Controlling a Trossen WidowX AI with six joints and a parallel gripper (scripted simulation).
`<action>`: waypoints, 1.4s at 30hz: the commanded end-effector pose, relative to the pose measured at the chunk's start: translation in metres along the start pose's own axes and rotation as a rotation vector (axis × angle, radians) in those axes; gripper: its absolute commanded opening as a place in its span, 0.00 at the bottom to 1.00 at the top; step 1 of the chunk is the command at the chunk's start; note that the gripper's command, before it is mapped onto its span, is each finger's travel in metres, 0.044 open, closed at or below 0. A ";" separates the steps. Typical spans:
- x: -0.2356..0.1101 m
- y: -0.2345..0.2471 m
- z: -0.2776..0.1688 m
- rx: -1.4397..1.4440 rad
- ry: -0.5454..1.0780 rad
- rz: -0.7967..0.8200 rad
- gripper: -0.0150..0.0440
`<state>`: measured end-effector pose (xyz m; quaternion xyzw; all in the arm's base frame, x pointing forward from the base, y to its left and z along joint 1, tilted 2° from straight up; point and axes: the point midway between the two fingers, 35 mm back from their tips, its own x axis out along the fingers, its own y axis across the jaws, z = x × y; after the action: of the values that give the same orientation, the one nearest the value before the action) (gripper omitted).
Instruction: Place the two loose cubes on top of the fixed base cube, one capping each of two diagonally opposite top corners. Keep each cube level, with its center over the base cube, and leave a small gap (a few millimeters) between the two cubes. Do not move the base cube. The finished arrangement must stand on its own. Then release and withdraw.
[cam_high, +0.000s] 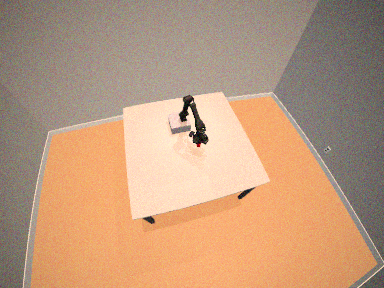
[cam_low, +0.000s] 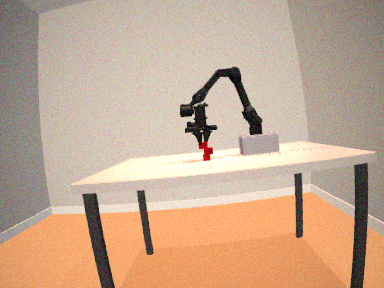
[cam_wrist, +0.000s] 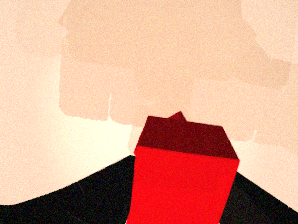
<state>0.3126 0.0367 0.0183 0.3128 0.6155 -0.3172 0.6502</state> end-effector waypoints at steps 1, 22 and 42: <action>0.011 -0.001 -0.001 -0.005 0.004 -0.005 0.43; 0.029 0.000 0.000 -0.003 0.004 -0.005 0.43; 0.029 0.000 0.000 -0.003 0.004 -0.005 0.60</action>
<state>0.3131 0.0360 -0.0098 0.3115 0.6176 -0.3187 0.6481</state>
